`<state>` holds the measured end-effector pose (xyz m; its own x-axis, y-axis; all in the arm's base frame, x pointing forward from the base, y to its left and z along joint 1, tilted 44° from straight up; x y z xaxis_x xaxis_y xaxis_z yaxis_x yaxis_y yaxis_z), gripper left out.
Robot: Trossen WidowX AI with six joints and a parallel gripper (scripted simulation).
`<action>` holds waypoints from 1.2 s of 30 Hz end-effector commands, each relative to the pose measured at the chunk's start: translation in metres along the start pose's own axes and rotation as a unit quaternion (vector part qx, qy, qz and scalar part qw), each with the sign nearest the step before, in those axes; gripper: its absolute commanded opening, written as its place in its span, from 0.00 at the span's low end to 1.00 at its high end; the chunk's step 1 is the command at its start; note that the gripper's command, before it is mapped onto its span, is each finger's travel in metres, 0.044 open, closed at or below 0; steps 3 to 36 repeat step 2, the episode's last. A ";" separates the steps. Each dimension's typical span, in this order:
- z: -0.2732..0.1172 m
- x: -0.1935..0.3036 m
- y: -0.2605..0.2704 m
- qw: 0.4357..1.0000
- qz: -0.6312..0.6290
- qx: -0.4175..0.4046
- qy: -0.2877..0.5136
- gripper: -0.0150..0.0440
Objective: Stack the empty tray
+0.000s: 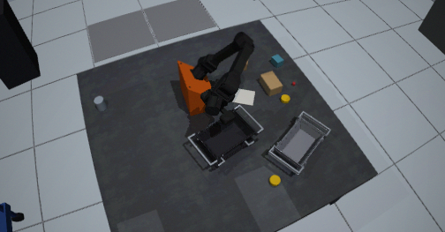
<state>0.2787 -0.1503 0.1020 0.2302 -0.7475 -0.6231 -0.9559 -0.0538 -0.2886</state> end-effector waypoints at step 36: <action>-0.006 -0.002 0.008 1.000 -0.002 -0.003 0.000 1.00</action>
Point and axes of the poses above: the point midway between the two fingers, 35 mm back from their tips, its own z axis out along the fingers, its own y axis across the jaws, x = y × z, the point moved 6 cm from there along -z, back along the fingers, and after that the axes turned 6 degrees about -z, right-handed, at the moved point
